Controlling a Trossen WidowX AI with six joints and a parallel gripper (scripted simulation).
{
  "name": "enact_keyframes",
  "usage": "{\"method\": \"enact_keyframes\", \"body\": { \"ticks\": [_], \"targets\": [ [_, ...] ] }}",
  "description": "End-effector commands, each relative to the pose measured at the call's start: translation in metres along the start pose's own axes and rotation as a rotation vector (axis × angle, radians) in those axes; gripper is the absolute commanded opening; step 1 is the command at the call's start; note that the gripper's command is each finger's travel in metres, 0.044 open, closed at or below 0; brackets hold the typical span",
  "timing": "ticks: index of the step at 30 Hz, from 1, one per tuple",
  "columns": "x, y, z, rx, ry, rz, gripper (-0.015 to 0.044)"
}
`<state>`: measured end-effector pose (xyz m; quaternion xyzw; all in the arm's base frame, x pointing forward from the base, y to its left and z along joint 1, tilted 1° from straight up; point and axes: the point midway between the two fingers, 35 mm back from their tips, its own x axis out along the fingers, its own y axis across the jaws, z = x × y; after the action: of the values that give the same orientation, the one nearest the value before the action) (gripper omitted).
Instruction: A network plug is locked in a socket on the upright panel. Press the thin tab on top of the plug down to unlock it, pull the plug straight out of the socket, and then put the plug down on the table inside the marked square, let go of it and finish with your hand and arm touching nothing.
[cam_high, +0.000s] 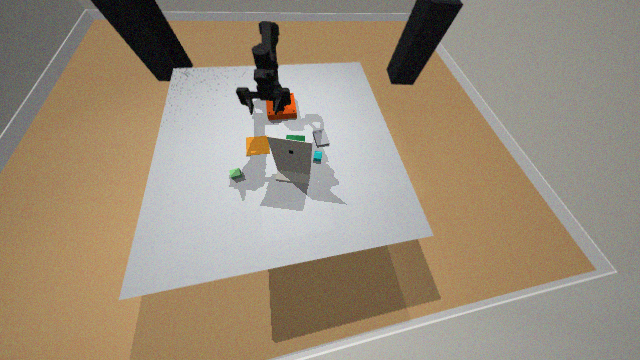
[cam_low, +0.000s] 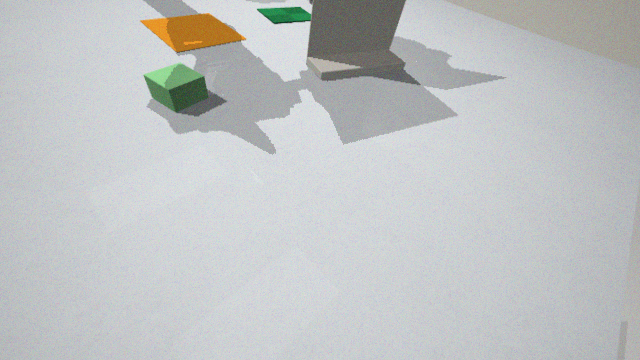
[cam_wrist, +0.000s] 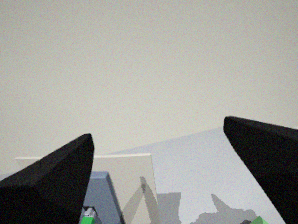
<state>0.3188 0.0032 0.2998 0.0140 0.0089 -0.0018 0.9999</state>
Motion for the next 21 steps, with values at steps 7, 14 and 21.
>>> {"method": "enact_keyframes", "body": {
  "ticks": [7, 14, 21],
  "targets": [
    [0.003, 0.017, -0.019, 0.187, -0.001, 0.012, 0.0216],
    [0.002, 0.038, -0.043, 0.428, 0.000, 0.027, 0.0156],
    [-0.004, 0.059, -0.066, 0.668, 0.006, 0.043, 0.0156]
  ]
}}
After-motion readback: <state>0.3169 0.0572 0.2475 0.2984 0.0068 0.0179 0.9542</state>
